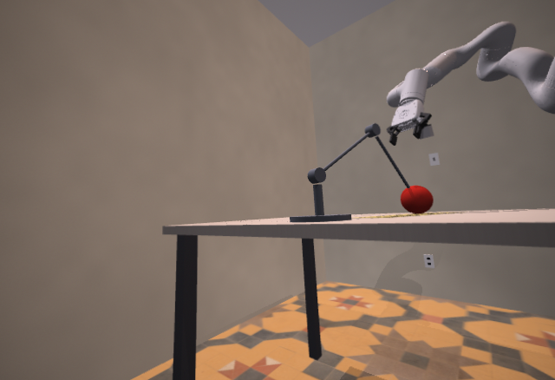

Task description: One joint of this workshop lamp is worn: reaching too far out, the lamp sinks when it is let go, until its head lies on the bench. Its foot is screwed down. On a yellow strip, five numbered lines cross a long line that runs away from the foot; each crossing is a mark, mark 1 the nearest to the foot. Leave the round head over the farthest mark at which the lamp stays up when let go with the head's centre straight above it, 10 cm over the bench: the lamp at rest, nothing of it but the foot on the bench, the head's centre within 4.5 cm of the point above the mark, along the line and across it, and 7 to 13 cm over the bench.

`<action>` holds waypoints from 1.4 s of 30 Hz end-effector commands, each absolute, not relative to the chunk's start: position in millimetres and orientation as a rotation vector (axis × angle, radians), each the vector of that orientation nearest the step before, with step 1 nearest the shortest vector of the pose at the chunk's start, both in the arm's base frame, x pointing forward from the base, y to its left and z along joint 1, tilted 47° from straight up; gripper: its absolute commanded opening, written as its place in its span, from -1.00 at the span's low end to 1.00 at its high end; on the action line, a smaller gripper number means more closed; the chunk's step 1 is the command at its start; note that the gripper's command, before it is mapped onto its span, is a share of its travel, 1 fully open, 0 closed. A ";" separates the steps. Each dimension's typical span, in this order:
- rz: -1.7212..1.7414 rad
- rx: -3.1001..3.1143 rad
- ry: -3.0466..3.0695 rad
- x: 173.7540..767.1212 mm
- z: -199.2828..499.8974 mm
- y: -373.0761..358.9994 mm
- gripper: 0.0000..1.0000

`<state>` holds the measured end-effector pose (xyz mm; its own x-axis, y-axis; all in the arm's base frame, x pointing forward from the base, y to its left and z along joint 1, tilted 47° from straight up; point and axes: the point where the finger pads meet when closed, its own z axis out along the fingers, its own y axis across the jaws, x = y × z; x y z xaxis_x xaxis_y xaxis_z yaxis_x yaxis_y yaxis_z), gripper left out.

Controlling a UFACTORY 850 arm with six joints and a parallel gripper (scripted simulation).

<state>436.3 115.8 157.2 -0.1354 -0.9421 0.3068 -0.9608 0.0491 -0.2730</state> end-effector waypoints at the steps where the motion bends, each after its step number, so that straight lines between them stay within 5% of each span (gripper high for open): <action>1: 0.648 2.037 -2.243 436.8 157.7 116.5 1.00; 42: 0.647 2.037 -2.243 428.4 195.7 156.4 1.00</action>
<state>430.6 142.7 182.3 -0.1352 -0.9426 0.3053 -0.9601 0.0485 -0.2754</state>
